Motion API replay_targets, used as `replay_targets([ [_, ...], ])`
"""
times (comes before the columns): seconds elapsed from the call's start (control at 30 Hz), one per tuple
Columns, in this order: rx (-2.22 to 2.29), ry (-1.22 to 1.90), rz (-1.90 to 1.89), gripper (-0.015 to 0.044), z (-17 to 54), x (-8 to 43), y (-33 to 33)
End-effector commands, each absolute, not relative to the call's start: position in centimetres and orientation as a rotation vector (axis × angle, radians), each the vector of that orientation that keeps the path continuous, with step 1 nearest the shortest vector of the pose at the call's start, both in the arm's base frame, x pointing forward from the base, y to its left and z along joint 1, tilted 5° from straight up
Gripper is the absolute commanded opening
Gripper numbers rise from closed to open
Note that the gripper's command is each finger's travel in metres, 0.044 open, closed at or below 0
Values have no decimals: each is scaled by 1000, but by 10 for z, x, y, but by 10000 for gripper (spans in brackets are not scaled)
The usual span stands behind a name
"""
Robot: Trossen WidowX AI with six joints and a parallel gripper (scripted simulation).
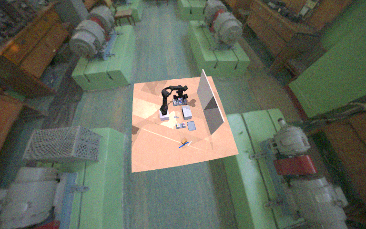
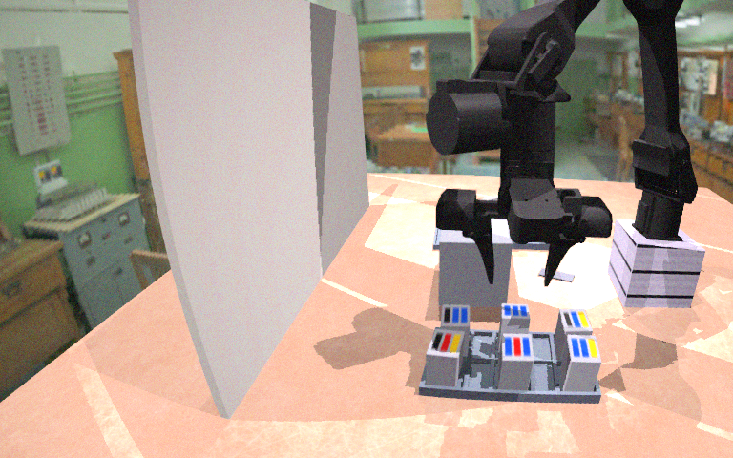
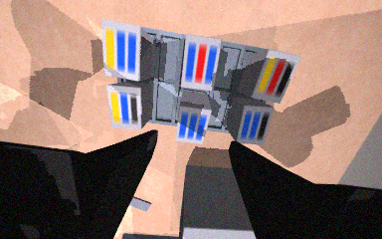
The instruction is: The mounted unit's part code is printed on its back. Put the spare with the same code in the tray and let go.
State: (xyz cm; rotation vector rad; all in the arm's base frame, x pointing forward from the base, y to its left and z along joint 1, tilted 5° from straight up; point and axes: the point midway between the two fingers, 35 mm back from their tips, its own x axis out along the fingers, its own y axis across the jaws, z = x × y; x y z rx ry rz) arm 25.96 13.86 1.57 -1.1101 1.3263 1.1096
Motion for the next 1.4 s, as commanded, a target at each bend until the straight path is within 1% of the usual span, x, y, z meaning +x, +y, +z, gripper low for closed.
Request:
replay_targets([
  [0.0, -1110, 1328, 1116, 300, 10, 259, 139],
  [1.37, -1110, 1328, 1117, 300, -58, 255, 136],
])
